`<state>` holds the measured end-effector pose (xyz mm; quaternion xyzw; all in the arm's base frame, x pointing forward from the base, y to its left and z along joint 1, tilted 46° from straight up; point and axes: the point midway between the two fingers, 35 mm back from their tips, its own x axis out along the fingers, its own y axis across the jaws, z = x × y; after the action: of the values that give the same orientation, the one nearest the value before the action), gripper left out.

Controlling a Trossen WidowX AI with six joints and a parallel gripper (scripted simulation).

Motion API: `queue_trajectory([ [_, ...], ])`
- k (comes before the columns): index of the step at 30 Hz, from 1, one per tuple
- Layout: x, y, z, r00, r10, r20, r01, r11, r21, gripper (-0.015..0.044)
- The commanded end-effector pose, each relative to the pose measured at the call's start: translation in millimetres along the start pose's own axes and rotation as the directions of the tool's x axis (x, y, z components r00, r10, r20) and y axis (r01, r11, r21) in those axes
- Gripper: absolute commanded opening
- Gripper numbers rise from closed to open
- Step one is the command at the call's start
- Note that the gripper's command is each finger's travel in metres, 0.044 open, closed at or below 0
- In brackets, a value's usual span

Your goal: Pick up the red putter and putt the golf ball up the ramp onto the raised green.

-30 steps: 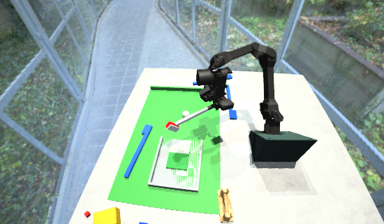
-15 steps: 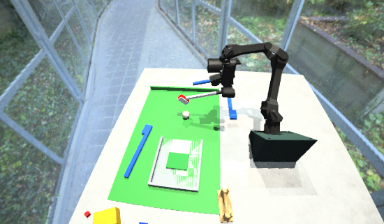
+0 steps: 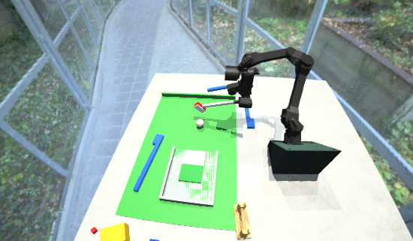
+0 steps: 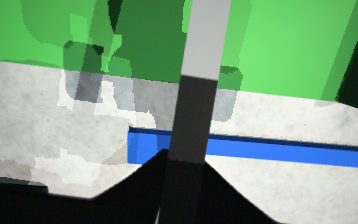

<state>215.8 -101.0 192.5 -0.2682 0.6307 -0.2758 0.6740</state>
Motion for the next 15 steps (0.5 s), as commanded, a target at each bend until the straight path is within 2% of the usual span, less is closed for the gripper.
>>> queue_trajectory([
  [1, 10.1, -1.7, -2.1, 1.000, -0.007, 0.008, 0.007, 1.000, 0.001, 0.0000],
  [15, 28.4, -1.7, -1.7, 1.000, -0.007, 0.008, 0.007, 1.000, 0.001, 0.0000],
])
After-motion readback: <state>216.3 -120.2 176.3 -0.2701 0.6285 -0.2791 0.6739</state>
